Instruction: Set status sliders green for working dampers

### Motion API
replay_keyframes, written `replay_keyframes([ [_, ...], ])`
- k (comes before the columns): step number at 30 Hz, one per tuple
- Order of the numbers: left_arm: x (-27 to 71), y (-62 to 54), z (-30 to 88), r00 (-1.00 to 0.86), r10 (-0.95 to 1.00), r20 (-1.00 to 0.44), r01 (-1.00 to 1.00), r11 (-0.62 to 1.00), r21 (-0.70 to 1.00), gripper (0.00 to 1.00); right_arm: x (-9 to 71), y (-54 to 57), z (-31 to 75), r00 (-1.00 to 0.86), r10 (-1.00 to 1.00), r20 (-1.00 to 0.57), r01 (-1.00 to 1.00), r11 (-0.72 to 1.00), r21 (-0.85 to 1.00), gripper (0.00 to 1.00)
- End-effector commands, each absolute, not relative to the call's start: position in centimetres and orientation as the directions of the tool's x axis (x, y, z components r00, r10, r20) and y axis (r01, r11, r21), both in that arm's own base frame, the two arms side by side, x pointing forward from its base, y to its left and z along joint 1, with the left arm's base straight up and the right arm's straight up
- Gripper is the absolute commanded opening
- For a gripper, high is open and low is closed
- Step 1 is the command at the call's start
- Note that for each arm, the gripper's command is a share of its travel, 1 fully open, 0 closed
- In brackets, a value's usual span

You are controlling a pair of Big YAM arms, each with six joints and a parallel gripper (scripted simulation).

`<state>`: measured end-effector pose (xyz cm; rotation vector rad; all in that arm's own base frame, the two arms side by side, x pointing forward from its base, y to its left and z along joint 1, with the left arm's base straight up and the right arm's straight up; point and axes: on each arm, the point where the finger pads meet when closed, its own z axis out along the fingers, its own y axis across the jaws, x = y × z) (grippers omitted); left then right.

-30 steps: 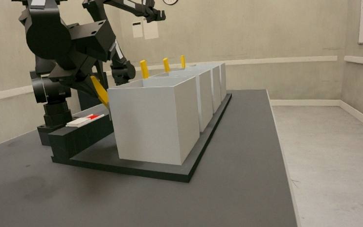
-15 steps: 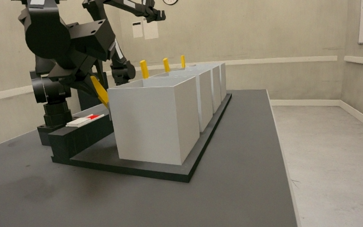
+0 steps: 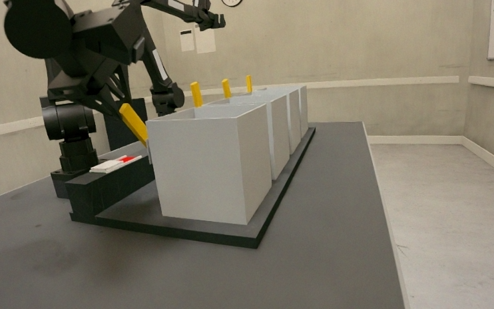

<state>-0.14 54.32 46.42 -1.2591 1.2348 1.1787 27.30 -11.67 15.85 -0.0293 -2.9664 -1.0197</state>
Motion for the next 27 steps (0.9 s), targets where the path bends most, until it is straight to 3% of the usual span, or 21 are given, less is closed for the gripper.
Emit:
replay_keyframes([
  [1, -0.5, 54.5, 50.1, 0.0, 0.0, -1.0, -1.0, -0.01, 0.0, 1.0, 28.6, -13.7, 18.2, -0.999, 0.009, -0.034, -0.013, 0.804, 0.595, 0.36],
  [19, -0.5, 54.5, 50.1, 0.0, 0.0, -1.0, -1.0, -0.01, 0.0, 1.0, 28.6, -14.7, 20.2, -0.999, 0.011, -0.051, -0.021, 0.817, 0.576, 0.36],
  [27, -0.5, 54.5, 50.1, 0.0, 0.0, -1.0, -1.0, -0.01, 0.0, 1.0, 31.9, -12.0, 22.8, -0.996, 0.016, -0.089, -0.024, 0.904, 0.428, 0.36],
])
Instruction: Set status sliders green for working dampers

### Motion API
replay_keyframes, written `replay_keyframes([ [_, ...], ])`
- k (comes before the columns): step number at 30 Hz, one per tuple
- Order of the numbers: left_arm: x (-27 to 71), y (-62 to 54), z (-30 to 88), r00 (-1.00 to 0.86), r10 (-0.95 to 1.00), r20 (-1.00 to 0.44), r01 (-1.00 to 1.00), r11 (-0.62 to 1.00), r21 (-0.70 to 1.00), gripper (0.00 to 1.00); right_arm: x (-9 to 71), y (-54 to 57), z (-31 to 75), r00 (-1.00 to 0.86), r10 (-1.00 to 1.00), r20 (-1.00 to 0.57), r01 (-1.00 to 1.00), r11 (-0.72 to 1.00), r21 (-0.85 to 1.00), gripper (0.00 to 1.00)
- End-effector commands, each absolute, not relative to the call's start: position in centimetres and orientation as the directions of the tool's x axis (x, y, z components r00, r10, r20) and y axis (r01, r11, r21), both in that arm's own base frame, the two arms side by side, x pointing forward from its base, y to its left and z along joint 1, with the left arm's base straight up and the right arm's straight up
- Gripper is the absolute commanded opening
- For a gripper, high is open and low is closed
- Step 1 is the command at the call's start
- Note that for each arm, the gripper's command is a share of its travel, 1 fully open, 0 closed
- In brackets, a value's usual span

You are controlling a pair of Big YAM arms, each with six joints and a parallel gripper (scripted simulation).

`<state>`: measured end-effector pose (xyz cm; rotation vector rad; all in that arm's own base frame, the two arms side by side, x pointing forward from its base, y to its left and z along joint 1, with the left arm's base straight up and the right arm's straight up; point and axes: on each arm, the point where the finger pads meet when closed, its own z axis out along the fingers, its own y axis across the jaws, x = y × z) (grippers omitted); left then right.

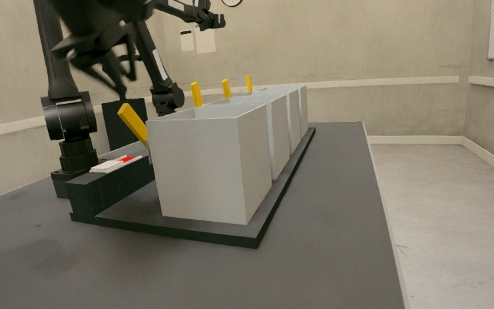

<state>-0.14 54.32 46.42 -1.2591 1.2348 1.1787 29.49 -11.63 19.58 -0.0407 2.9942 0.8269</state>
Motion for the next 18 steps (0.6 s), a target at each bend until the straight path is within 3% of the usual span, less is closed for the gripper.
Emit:
replay_keyframes([
  [1, -0.5, 54.5, 50.1, 0.0, 0.0, -1.0, -1.0, -0.01, 0.0, 1.0, 32.9, -11.0, 23.4, -0.995, 0.016, -0.094, -0.022, 0.924, 0.383, 0.36],
  [11, -0.5, 54.5, 50.1, 0.0, 0.0, -1.0, -1.0, -0.01, 0.0, 1.0, 39.9, -3.6, 26.3, -0.998, 0.009, -0.061, 0.008, 1.0, 0.017, 0.36],
  [18, -0.5, 54.5, 50.1, 0.0, 0.0, -1.0, -1.0, -0.01, 0.0, 1.0, 38.3, -3.9, 25.4, -0.999, 0.031, -0.035, 0.032, 0.999, -0.004, 0.36],
])
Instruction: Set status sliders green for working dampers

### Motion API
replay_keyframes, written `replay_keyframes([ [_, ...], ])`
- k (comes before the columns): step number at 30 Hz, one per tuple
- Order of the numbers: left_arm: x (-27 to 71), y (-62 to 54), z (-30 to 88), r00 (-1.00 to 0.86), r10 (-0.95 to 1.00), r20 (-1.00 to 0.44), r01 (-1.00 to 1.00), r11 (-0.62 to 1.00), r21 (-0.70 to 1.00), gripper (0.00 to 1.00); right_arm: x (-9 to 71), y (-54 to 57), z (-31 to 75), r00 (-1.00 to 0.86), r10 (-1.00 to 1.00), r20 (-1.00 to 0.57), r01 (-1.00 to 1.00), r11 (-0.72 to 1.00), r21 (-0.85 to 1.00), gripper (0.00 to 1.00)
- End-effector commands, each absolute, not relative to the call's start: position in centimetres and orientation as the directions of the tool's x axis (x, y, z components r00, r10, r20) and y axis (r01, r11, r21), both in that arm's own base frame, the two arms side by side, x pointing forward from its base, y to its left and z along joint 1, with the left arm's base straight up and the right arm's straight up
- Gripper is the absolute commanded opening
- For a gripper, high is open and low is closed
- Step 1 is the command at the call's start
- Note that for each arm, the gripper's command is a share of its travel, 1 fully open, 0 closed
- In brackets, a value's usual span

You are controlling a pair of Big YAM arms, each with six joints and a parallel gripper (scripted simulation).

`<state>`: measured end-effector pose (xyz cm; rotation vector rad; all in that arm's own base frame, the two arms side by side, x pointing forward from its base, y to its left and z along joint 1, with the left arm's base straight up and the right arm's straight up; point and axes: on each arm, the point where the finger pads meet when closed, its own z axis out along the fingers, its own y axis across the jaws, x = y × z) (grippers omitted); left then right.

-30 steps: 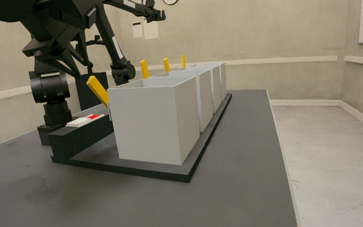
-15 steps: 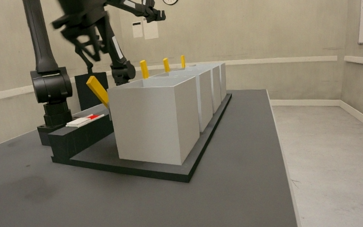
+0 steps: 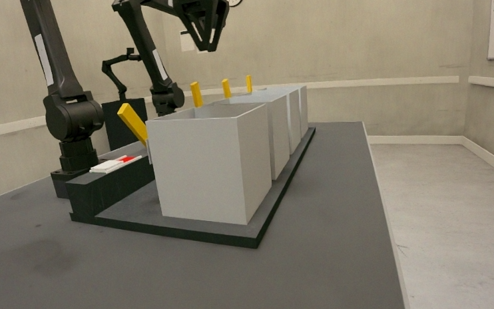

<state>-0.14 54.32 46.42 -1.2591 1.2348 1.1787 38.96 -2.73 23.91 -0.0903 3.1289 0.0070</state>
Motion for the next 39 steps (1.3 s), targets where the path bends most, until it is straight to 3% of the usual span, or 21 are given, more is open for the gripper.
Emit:
replay_keyframes([
  [1, -0.5, 54.5, 50.1, 0.0, 0.0, -1.0, -1.0, -0.01, 0.0, 1.0, 38.4, -3.9, 25.6, -0.999, 0.031, -0.04, 0.032, 0.999, -0.005, 0.36],
  [4, -0.5, 54.5, 50.1, 0.0, 0.0, -1.0, -1.0, -0.01, 0.0, 1.0, 39.9, -3.1, 27.4, -0.995, 0.009, -0.095, 0.009, 1.0, -0.006, 0.36],
  [39, -0.5, 54.5, 50.1, 0.0, 0.0, -1.0, -1.0, -0.01, 0.0, 1.0, 39.9, -3.7, 26.4, -0.997, 0.02, -0.07, 0.02, 1.0, -0.004, 0.36],
])
